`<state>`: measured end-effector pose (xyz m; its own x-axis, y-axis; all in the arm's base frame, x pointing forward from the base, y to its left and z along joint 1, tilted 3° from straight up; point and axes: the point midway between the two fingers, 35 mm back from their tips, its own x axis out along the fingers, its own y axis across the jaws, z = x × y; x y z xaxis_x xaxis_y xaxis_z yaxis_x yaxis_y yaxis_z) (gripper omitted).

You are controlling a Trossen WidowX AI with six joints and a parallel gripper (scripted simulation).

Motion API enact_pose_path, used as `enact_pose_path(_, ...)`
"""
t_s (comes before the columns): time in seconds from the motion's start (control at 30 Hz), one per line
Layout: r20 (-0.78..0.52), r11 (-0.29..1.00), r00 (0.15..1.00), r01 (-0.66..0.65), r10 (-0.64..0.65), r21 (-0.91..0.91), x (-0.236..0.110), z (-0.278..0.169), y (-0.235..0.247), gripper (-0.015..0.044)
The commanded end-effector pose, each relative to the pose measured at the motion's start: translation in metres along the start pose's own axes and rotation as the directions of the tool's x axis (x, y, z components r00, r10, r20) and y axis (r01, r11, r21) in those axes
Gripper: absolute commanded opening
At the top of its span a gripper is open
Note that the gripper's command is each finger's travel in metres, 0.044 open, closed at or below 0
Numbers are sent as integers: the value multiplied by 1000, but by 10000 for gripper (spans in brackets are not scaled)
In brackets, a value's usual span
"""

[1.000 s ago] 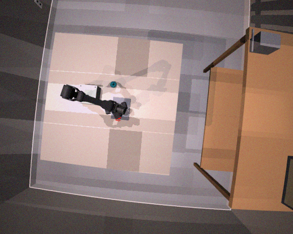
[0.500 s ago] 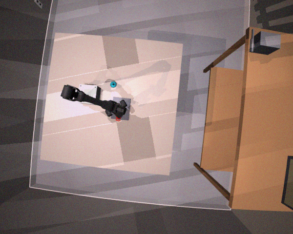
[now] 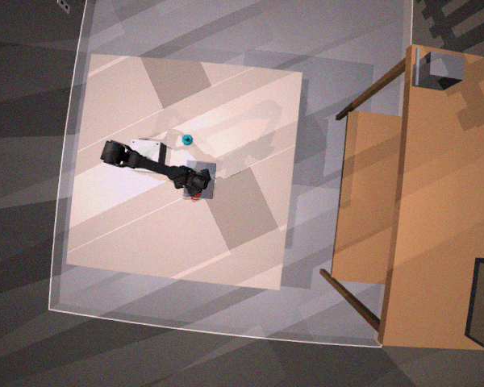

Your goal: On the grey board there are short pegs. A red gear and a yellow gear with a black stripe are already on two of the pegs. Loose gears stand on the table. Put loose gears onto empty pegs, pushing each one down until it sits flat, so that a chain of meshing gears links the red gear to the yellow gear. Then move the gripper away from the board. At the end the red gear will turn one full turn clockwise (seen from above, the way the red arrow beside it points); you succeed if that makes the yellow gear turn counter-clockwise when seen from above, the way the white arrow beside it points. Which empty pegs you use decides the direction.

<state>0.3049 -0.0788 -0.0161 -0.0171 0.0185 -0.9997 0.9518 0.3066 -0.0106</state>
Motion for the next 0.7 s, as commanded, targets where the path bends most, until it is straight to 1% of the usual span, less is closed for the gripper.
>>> enact_pose_path(0.0,-1,993,1000,2,-2,118,1,0,-1,0)
enact_pose_path(0.13,-1,983,1000,2,-1,184,2,1,0,0)
enact_pose_path(0.33,-1,992,1000,2,-1,124,2,0,0,0)
enact_pose_path(0.5,-1,998,1000,1,-1,70,0,0,0,131)
enact_pose_path(0.53,-1,999,1000,1,-1,51,0,0,0,140)
enact_pose_path(0.67,-1,1000,1000,1,-1,-2,-6,0,0,140)
